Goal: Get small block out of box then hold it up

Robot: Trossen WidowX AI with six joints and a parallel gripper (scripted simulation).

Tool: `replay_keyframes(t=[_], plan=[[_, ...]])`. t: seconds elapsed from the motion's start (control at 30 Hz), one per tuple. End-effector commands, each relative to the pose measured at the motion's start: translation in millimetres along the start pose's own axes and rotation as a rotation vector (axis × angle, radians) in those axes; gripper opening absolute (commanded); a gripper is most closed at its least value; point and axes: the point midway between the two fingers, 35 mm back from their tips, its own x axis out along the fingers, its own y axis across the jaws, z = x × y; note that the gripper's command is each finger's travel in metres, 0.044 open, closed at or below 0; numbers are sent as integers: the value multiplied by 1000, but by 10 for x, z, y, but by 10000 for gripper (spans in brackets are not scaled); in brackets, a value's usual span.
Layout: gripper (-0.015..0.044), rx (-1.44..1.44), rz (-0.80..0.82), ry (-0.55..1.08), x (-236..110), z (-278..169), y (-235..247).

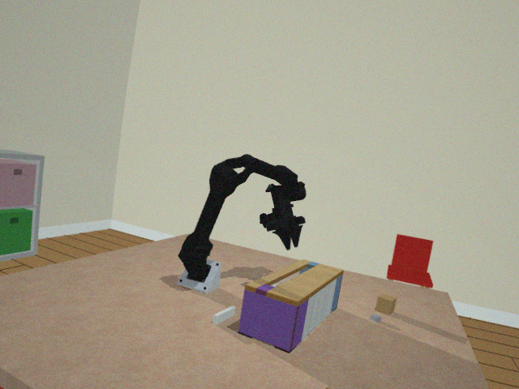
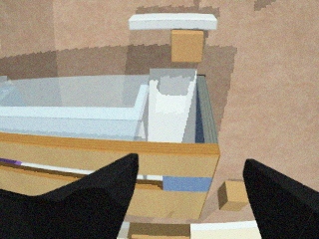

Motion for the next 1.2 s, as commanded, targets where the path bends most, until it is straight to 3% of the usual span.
replay_keyframes(t=[0.0, 0.23, 1.17], plan=[[285, -20, 4, 4, 85, 31, -16], [285, -19, 6, 6, 827, 407, -9], [285, -19, 6, 6, 1206, 537, -3]])
